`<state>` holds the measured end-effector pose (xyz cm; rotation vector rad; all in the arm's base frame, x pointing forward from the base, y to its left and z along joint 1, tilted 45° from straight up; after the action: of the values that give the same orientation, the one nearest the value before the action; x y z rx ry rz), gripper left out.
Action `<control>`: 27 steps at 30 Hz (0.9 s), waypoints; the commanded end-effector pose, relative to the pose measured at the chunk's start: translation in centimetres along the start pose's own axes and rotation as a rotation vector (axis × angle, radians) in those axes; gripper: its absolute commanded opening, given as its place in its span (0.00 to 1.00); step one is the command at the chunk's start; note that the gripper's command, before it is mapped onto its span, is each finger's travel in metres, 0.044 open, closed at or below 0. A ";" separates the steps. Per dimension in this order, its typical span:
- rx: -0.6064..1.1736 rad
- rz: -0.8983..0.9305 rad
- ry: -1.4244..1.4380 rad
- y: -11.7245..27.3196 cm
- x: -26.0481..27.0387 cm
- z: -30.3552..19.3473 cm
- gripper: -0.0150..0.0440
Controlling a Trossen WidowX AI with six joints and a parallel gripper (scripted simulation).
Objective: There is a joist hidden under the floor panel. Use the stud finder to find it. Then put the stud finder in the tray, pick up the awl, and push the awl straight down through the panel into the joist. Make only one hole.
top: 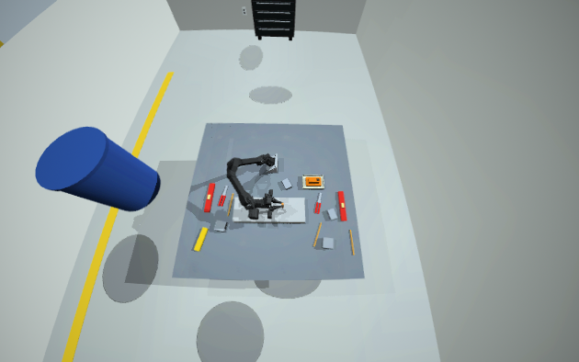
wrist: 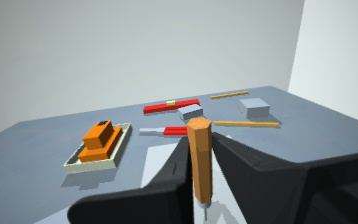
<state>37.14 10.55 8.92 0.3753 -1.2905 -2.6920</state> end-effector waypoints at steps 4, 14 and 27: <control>-0.007 0.006 -0.004 -0.3 0.4 -1.3 0.25; -0.007 0.006 -0.004 -0.5 0.7 -2.7 0.25; -0.007 0.006 -0.004 -0.5 0.7 -2.7 0.25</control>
<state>37.29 8.70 7.06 0.3747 -1.2842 -2.6952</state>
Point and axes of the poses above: the point midway between the two fingers, 35 mm back from their tips, its own y axis back along the fingers, its own x axis across the jaws, z = x × y, the point moved 6 cm from there along y, back along the fingers, and after that the axes turned 12 degrees about y, right-handed, at the moved point
